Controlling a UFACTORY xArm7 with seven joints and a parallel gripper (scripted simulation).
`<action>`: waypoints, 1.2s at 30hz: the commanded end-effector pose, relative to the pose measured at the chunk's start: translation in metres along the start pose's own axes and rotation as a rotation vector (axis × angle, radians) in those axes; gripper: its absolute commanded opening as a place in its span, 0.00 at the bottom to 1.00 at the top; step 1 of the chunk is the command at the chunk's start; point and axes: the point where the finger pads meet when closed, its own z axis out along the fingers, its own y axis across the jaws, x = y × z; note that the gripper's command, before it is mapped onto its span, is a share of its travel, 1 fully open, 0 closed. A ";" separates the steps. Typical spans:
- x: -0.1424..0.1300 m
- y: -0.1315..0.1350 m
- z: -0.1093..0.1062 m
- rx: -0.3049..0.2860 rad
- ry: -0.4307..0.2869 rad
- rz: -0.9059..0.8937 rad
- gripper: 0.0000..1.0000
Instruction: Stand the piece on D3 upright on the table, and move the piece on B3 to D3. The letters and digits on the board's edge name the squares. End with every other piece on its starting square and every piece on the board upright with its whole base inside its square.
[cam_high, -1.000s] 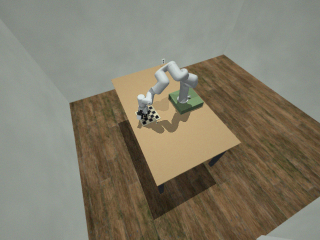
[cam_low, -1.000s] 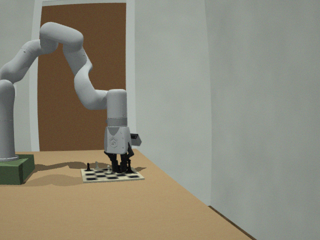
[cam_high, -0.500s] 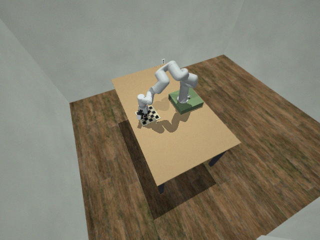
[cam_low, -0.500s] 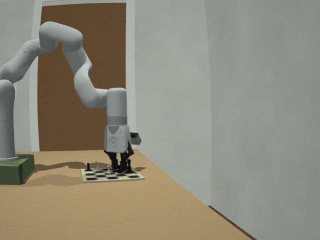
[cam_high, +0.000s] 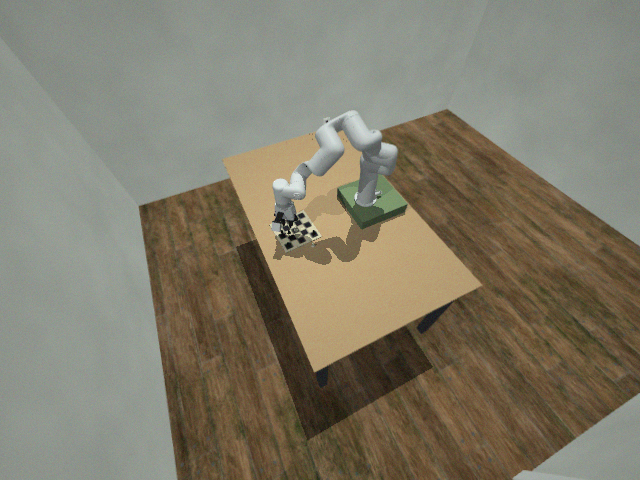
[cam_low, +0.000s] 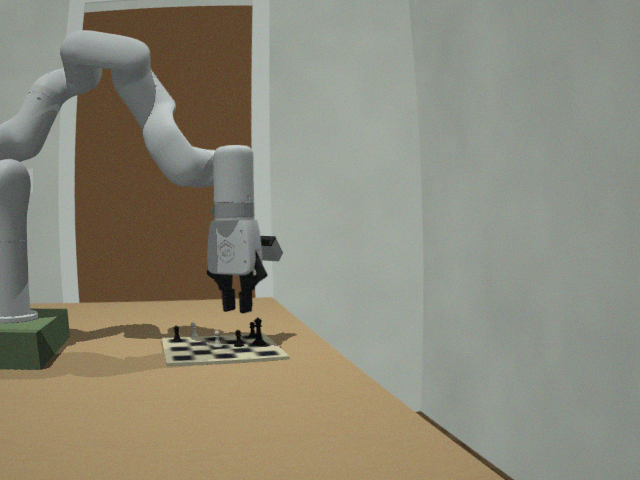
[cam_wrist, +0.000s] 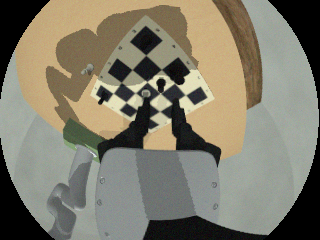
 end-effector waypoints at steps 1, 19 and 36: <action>0.001 0.000 -0.020 -0.003 -0.001 0.000 0.34; 0.001 0.000 -0.030 -0.003 -0.001 0.000 1.00; 0.001 0.000 -0.033 -0.003 -0.001 0.000 1.00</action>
